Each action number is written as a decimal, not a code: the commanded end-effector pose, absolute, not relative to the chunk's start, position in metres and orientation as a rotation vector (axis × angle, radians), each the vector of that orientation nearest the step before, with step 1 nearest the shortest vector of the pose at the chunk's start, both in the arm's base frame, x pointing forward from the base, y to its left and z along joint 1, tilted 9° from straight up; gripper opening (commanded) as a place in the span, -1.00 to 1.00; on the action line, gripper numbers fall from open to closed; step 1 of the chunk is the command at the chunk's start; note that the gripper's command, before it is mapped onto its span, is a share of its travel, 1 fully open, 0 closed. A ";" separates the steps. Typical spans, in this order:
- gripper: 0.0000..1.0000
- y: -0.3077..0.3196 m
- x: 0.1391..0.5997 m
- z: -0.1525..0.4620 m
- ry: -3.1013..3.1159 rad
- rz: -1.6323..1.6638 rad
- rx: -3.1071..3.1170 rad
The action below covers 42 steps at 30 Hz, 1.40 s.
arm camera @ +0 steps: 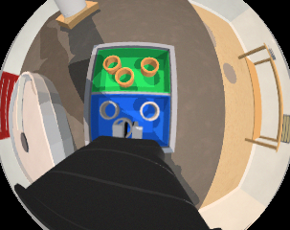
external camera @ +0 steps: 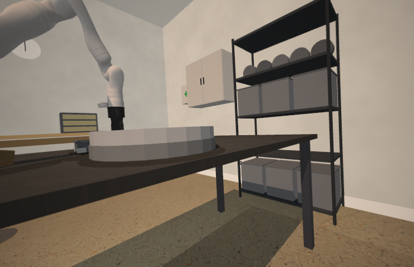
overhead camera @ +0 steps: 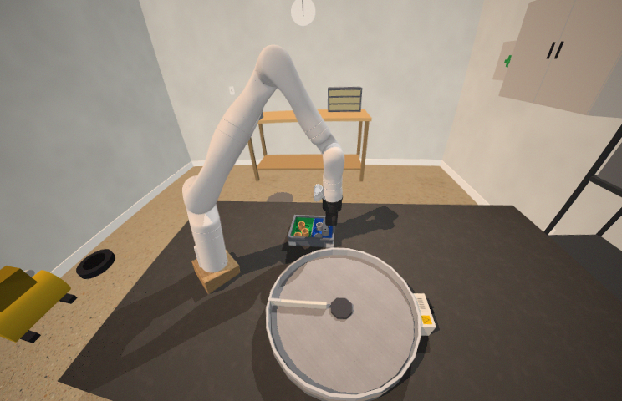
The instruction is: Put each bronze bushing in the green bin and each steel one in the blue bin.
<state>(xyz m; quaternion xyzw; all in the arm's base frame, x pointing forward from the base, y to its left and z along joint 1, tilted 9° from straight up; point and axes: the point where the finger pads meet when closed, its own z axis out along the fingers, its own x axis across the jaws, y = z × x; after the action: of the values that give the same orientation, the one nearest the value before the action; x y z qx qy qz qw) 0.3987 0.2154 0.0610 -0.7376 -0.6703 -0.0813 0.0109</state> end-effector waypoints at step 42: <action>-0.16 0.217 0.400 0.050 -2.091 -0.256 -2.302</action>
<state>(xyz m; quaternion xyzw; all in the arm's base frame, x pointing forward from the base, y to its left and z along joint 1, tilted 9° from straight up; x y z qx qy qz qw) 0.4000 0.2170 0.0491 -0.7376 -0.6702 -0.0812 0.0109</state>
